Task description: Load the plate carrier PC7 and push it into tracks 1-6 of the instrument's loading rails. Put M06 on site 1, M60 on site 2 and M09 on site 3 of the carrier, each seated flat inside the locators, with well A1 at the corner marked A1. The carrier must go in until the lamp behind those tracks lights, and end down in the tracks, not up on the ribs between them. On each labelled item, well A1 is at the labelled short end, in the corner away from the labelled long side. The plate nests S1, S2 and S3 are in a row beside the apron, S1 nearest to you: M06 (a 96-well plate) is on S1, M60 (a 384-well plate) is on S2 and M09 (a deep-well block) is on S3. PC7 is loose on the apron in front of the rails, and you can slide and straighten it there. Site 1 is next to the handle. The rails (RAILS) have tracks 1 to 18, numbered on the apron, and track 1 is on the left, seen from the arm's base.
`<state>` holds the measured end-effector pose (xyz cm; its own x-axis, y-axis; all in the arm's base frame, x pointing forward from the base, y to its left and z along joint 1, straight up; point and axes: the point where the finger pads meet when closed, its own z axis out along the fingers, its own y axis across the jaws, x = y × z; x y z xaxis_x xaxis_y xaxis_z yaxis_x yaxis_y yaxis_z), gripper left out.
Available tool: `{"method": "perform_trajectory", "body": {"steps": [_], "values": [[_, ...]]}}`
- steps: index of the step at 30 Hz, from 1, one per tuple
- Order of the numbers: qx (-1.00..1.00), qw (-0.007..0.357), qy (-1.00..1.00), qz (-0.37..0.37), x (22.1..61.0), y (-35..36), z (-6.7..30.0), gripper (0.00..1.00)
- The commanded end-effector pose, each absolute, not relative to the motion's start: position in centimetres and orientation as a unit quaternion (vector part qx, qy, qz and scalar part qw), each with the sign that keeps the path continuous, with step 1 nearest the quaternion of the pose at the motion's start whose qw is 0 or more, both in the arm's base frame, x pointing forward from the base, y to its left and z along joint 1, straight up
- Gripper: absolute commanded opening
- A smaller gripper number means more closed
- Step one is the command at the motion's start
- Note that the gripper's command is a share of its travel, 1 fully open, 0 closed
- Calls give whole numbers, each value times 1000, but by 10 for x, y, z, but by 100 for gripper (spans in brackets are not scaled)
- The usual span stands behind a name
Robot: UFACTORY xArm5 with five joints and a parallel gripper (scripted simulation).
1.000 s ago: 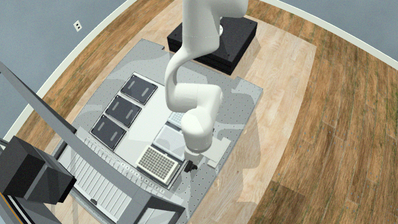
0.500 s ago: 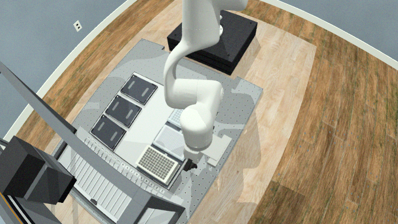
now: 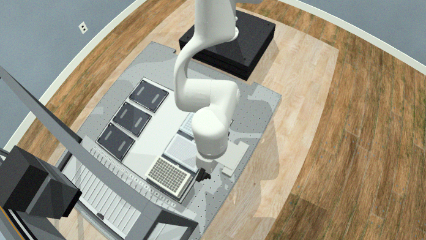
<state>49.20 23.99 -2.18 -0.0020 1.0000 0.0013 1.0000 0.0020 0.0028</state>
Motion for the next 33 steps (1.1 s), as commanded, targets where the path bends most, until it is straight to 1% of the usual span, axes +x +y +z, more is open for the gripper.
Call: {"method": "perform_trajectory", "body": {"steps": [1,33], "values": [[706,-1,708,4,493,240,-12,100],[706,-1,708,4,493,240,35,100]]}}
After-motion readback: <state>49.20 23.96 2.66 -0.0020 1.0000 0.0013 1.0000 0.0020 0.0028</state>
